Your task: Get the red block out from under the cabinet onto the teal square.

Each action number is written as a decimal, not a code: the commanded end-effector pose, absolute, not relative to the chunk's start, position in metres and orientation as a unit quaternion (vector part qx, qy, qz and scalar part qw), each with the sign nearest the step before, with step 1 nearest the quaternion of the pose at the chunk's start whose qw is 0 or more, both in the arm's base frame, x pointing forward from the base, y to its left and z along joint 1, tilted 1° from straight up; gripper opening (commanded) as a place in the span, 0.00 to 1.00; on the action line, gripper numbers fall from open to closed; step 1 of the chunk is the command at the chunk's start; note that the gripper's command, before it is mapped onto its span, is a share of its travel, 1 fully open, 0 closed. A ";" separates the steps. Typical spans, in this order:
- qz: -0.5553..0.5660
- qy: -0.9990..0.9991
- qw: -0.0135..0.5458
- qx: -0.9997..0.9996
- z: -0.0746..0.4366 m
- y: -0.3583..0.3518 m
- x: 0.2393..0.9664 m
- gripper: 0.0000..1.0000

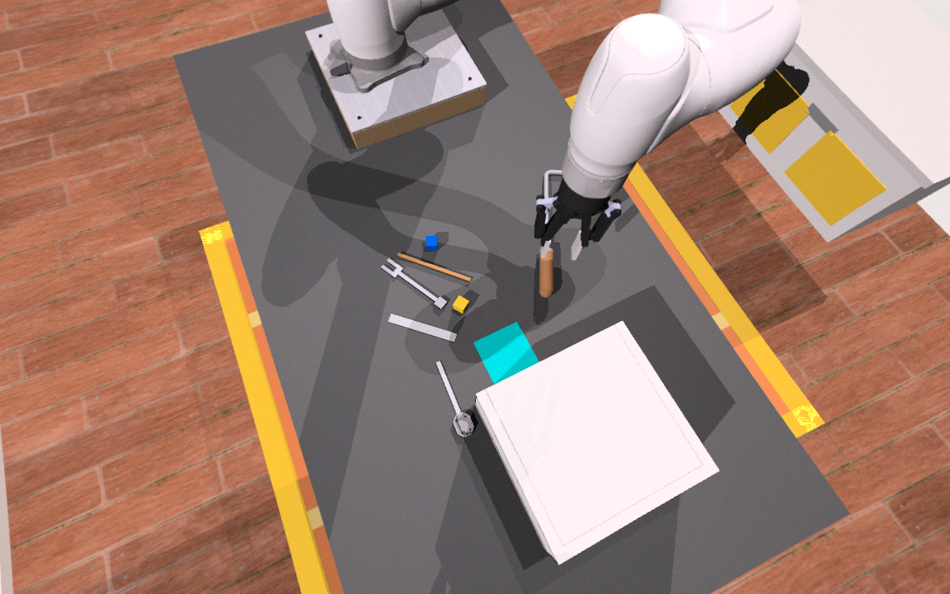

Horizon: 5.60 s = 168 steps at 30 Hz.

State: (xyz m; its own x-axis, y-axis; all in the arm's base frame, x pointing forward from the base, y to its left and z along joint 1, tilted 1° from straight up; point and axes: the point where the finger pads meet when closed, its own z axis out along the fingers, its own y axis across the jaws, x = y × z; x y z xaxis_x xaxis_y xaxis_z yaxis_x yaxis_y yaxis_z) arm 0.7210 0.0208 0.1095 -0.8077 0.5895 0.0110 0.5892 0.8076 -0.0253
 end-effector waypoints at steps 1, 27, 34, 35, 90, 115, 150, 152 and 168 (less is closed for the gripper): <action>0.008 -0.951 0.010 -0.310 0.092 0.021 0.720 0.34; 0.008 -0.951 0.010 -0.310 0.022 0.020 0.718 0.34; 0.008 -0.951 0.010 -0.310 0.013 0.020 0.718 0.34; 0.008 -0.951 0.010 -0.310 0.012 0.020 0.718 0.34; 0.008 -0.951 0.010 -0.310 0.011 0.020 0.717 0.34; 0.008 -0.951 0.010 -0.310 0.011 0.020 0.716 0.34; 0.008 -0.951 0.010 -0.310 0.002 0.020 0.716 0.34; 0.008 -0.951 0.010 -0.310 -0.001 0.020 0.716 0.34; 0.008 -0.951 0.010 -0.310 -0.023 0.020 0.716 0.34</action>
State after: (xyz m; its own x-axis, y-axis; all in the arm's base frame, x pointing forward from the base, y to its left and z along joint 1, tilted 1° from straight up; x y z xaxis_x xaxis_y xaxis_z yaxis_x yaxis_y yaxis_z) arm 0.7175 0.0203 -0.0135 -0.8083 0.5886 0.0123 0.5883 0.8083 -0.0239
